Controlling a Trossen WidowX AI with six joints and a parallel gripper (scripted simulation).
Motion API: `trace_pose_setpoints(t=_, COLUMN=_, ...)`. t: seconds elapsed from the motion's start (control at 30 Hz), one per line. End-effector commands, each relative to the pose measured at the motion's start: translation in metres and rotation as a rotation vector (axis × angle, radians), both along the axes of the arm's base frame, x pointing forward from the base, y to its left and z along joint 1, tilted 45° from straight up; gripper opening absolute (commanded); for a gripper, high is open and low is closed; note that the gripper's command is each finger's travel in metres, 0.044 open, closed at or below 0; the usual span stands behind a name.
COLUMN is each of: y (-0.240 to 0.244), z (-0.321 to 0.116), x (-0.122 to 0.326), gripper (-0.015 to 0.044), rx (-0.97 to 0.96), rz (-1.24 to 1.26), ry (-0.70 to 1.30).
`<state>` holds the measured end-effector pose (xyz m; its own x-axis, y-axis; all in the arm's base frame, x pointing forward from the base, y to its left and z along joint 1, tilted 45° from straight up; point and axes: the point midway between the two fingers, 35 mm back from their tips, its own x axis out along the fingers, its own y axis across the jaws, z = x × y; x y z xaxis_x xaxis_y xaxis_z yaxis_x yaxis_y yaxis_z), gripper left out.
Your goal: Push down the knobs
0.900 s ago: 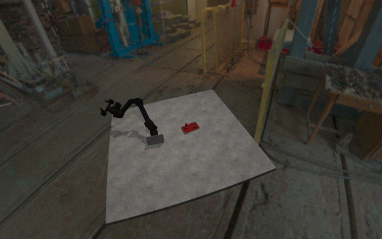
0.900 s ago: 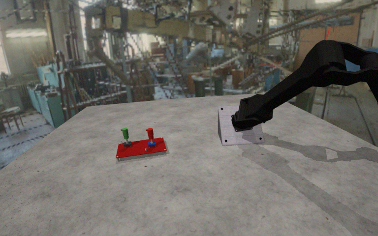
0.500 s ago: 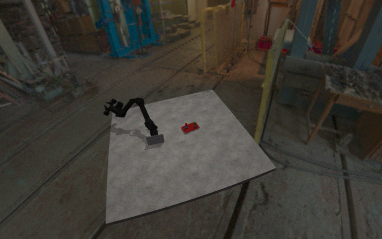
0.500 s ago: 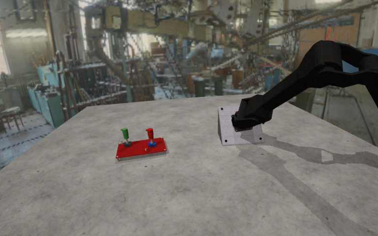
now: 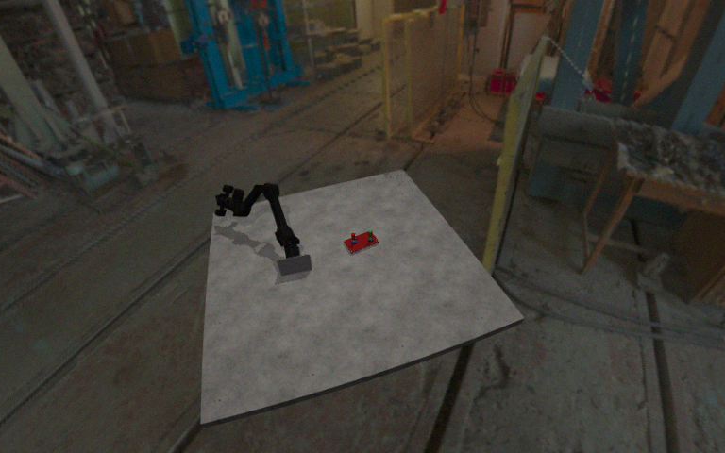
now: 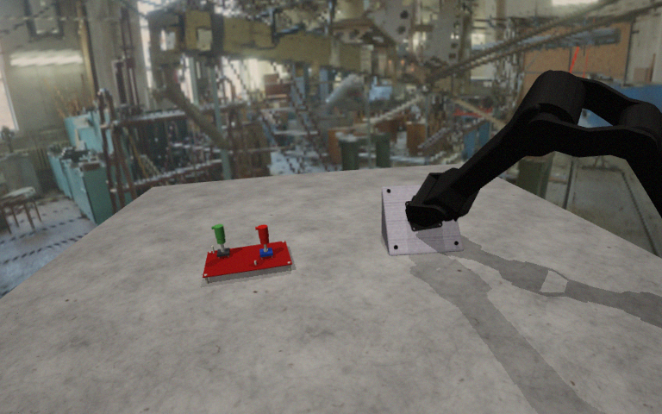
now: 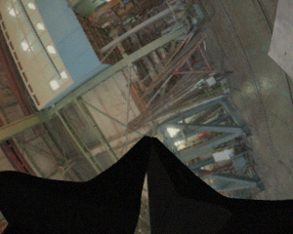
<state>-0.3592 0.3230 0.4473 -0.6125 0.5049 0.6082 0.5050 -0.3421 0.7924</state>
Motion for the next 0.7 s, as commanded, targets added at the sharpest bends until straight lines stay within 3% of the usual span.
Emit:
trace_pose_setpoints(t=0.0, y=0.017, z=0.012, x=0.026, gripper=0.0000, rx=0.030, rz=-0.086, ry=-0.031)
trace_pose_setpoints(t=0.67, y=0.097, z=0.034, x=0.180, gripper=0.0000, rx=0.069, rz=-0.574, ry=-0.271)
